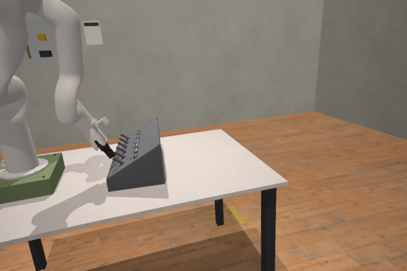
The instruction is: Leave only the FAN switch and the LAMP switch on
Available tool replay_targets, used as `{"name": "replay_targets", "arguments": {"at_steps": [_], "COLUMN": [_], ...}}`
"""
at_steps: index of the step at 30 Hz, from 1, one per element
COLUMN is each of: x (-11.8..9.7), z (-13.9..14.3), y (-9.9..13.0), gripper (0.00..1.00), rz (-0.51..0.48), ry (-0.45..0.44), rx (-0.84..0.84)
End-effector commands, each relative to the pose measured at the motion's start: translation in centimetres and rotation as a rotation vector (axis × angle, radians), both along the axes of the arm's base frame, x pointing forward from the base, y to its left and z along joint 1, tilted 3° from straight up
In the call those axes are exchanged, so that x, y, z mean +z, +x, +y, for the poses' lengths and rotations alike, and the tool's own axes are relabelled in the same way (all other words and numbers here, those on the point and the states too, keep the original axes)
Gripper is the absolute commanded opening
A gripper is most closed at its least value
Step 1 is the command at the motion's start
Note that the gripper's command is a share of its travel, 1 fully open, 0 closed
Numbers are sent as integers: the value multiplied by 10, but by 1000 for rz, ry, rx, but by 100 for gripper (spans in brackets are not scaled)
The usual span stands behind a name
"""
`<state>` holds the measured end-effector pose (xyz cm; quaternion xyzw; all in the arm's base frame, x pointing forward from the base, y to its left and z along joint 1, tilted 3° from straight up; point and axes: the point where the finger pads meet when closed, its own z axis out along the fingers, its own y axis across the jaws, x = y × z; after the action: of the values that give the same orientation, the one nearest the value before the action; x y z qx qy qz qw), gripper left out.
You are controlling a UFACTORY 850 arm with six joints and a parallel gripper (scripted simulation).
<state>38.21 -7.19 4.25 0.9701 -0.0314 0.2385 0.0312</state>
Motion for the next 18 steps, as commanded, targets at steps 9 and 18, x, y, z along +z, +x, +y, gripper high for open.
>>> {"name": "replay_targets", "arguments": {"at_steps": [9, 18], "x": [5, 8], "z": [-1, -1], "y": [10, 15], "gripper": [0, 0], "rz": [-4, -4], "ry": [-1, -1], "rx": [0, 0]}}
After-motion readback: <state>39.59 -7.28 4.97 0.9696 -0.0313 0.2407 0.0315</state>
